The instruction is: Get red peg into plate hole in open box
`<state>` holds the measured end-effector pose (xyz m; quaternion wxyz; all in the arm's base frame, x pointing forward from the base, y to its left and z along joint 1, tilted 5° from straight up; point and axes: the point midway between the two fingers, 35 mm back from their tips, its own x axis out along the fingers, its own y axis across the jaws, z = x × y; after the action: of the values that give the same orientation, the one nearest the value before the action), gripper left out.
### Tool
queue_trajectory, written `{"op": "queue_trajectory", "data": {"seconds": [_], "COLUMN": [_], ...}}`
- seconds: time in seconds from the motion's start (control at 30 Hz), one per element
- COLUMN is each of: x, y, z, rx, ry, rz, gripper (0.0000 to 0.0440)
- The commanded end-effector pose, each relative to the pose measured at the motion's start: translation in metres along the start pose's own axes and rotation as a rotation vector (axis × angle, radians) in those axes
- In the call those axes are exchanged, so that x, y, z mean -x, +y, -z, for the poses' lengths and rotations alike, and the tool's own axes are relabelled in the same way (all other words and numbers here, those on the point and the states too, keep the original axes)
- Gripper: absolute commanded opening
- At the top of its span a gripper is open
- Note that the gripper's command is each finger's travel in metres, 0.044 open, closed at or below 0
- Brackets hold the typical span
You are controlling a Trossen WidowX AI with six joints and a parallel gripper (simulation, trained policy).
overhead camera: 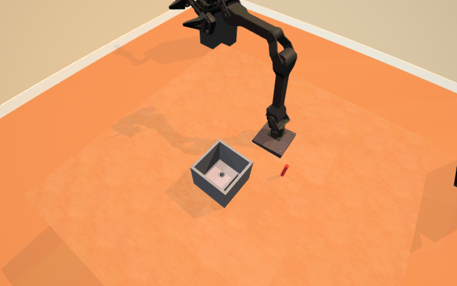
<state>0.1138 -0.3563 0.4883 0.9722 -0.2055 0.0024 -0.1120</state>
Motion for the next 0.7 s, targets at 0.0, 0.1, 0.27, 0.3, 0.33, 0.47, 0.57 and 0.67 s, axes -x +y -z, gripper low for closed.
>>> {"op": "queue_trajectory", "data": {"seconds": [0.0,0.1,0.27,0.3,0.33,0.47,0.57,0.67], "x": [-0.002,-0.015,-0.047,-0.054,-0.06,-0.084,-0.101,-0.116], "y": [0.0,0.007,0.024,0.028,0.032,0.051,0.067,0.084], "z": [0.001,0.005,0.0,-0.001,-0.003,-0.01,-0.015,-0.02], "rx": [-0.016,-0.105,-0.267,-0.298,-0.329,-0.452,-0.543,-0.633], "ry": [0.0,-0.005,-0.018,-0.02,-0.021,-0.021,-0.017,-0.008], "rz": [0.0,-0.025,-0.066,-0.074,-0.081,-0.113,-0.138,-0.164], "gripper": [0.0423,0.044,0.044,0.044,0.044,0.044,0.044,0.044]}}
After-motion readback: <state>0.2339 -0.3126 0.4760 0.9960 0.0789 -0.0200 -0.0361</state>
